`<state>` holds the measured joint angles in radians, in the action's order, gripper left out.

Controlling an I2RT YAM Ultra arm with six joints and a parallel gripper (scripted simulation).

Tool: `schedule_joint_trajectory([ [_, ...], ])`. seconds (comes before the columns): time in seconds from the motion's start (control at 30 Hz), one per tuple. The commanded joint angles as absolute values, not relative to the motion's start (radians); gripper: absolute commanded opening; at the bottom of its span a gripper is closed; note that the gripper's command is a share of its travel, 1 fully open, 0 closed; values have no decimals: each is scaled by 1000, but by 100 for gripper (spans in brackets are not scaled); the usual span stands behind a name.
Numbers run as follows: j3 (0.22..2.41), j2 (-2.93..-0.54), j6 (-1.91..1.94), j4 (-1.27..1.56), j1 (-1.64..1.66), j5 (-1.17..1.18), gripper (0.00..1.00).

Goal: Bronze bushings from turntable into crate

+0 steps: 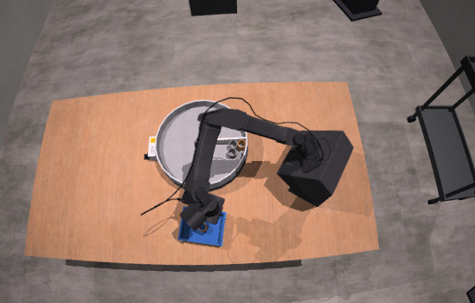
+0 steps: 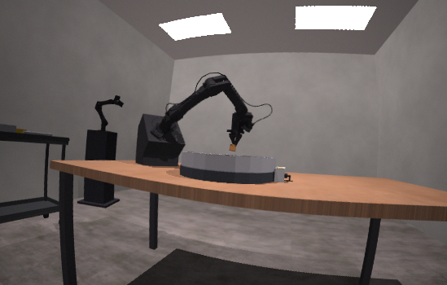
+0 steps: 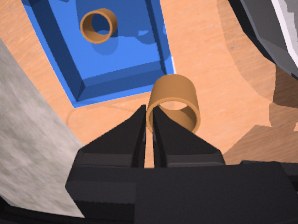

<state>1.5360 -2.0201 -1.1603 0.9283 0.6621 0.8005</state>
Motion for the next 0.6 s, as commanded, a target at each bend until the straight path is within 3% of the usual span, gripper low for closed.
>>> schedule_joint_trajectory([
  [0.0, 1629, -2065, -1192, 988, 712, 817, 0],
  [0.57, 1892, -2246, -1232, 1101, 737, 820, 0],
])
